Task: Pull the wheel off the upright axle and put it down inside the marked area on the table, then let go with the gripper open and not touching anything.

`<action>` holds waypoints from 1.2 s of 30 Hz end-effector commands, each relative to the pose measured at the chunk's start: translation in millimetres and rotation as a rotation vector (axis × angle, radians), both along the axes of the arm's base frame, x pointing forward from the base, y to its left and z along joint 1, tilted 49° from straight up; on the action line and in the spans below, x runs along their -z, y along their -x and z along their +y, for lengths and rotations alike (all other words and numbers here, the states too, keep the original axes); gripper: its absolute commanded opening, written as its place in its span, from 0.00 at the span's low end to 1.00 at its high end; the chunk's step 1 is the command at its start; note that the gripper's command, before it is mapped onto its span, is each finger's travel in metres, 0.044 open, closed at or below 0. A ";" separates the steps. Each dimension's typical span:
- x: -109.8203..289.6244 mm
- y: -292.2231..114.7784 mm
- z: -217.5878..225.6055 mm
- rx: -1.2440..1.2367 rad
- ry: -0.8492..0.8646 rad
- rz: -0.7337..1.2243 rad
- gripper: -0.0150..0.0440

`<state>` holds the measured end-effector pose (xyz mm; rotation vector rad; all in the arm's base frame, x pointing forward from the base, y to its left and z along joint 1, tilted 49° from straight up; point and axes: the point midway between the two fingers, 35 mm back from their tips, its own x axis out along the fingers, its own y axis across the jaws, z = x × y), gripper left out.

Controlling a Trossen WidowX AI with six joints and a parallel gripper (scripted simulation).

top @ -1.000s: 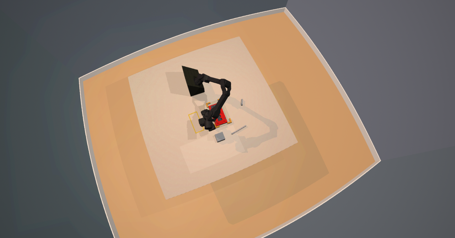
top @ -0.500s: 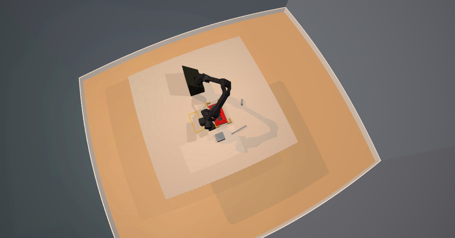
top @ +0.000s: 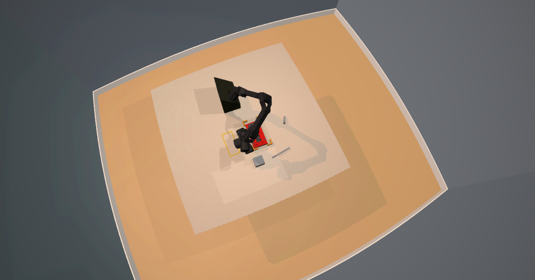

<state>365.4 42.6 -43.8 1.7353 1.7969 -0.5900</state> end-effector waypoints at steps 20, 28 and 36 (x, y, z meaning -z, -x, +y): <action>-6.9 -1.4 -9.6 0.007 0.002 -0.003 0.25; -8.6 -1.4 -11.7 0.008 0.002 -0.003 0.25; -10.4 -1.3 -13.7 0.009 0.002 -0.002 0.25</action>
